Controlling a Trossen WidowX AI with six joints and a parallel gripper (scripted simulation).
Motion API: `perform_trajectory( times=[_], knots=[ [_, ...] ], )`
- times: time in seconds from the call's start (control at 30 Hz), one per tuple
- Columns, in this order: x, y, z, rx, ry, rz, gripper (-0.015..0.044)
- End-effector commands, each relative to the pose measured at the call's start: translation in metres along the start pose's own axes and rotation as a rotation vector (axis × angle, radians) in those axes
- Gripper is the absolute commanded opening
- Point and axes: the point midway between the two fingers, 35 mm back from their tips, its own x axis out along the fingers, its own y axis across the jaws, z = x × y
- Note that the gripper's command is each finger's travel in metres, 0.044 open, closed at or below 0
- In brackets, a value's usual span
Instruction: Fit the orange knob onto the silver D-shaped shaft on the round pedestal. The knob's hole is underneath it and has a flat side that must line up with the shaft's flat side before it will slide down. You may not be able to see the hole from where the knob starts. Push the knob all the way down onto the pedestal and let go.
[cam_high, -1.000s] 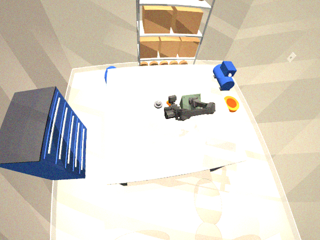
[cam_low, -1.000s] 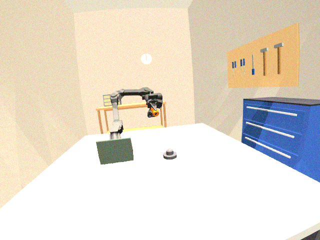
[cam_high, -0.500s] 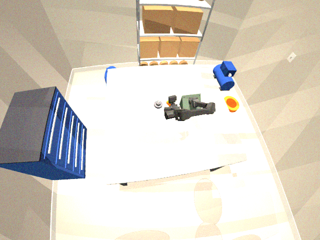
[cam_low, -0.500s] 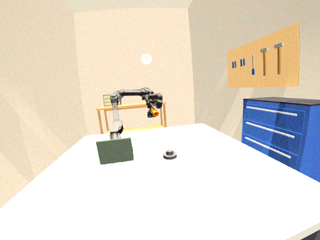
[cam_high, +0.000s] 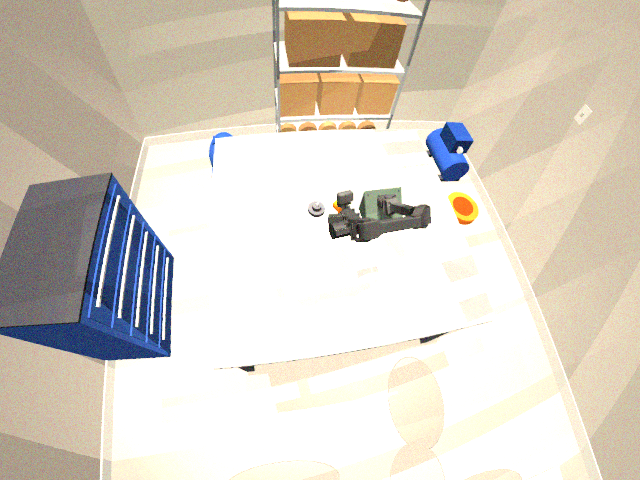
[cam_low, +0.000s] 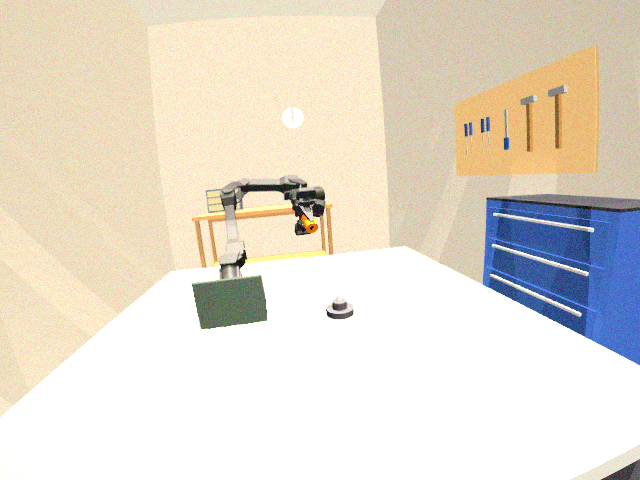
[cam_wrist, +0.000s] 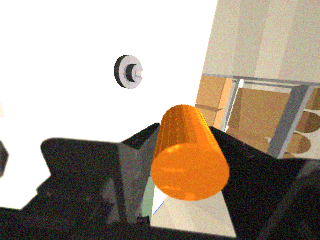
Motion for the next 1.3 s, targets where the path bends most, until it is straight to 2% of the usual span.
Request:
perform_trajectory(
  times=[0.0,0.27,1.27],
  knots=[
    [0.000,0.000,0.000,-0.003,0.000,-0.001,0.0000],
    [0.007,0.006,0.000,0.002,0.000,0.052,0.0000],
    [0.057,0.048,0.000,0.000,0.003,0.819,0.0000]
  ],
)
